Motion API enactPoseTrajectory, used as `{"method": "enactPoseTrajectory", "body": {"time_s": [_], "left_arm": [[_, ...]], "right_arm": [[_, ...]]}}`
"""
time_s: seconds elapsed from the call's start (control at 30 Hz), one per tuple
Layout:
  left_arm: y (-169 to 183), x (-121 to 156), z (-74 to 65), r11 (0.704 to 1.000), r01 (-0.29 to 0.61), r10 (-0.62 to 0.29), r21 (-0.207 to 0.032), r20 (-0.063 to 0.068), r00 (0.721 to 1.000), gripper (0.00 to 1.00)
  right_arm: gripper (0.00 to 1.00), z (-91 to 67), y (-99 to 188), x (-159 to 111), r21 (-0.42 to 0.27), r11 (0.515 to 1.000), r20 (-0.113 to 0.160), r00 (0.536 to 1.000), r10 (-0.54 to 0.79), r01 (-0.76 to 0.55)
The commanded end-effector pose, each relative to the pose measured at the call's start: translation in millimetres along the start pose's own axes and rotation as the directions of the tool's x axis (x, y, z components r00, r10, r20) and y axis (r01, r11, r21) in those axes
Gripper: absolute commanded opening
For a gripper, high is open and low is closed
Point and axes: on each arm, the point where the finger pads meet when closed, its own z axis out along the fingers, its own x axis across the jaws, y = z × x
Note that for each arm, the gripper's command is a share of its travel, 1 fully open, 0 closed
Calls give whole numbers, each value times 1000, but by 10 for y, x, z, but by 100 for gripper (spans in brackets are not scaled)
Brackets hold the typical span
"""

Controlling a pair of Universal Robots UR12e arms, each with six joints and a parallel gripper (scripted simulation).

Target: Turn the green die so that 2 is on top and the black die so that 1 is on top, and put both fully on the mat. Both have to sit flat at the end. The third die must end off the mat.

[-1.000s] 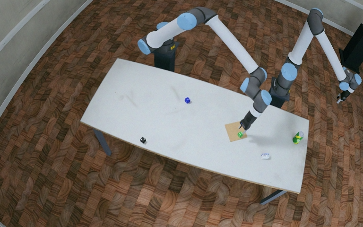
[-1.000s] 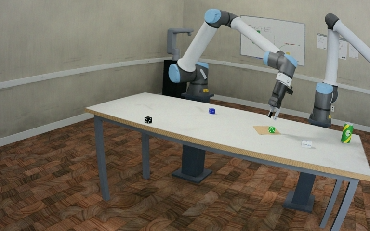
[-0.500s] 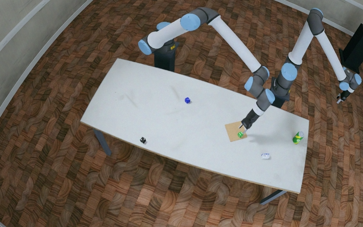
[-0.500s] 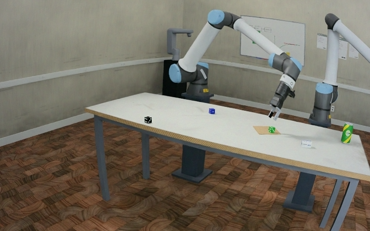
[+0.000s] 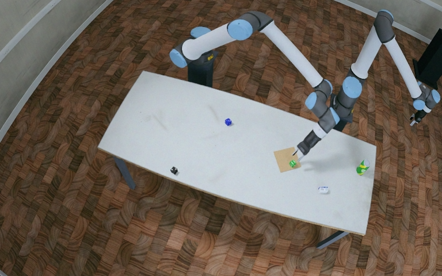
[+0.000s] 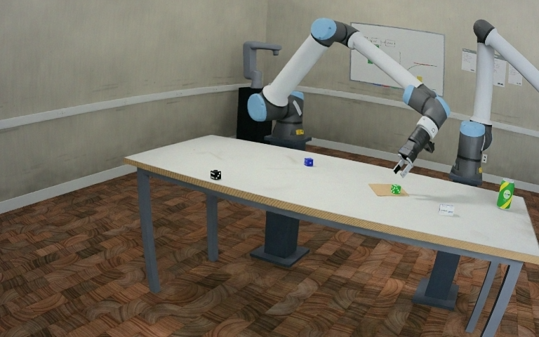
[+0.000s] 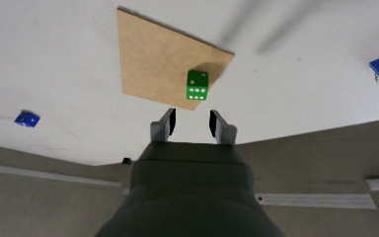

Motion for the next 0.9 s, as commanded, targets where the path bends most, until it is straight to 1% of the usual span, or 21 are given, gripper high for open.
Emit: {"method": "enactPoseTrajectory", "body": {"time_s": [0.0,0.53,0.87], "left_arm": [[-7,21,19,1000,2,-2,2,-1,1000,100],[-7,21,19,1000,2,-2,2,-1,1000,100],[-7,21,19,1000,2,-2,2,-1,1000,100]], "right_arm": [[87,14,150,32,-9,1000,3,1000,18,-18],[87,19,145,32,-9,1000,3,1000,18,-18],[87,69,96,33,-9,1000,3,1000,18,-18]]}}
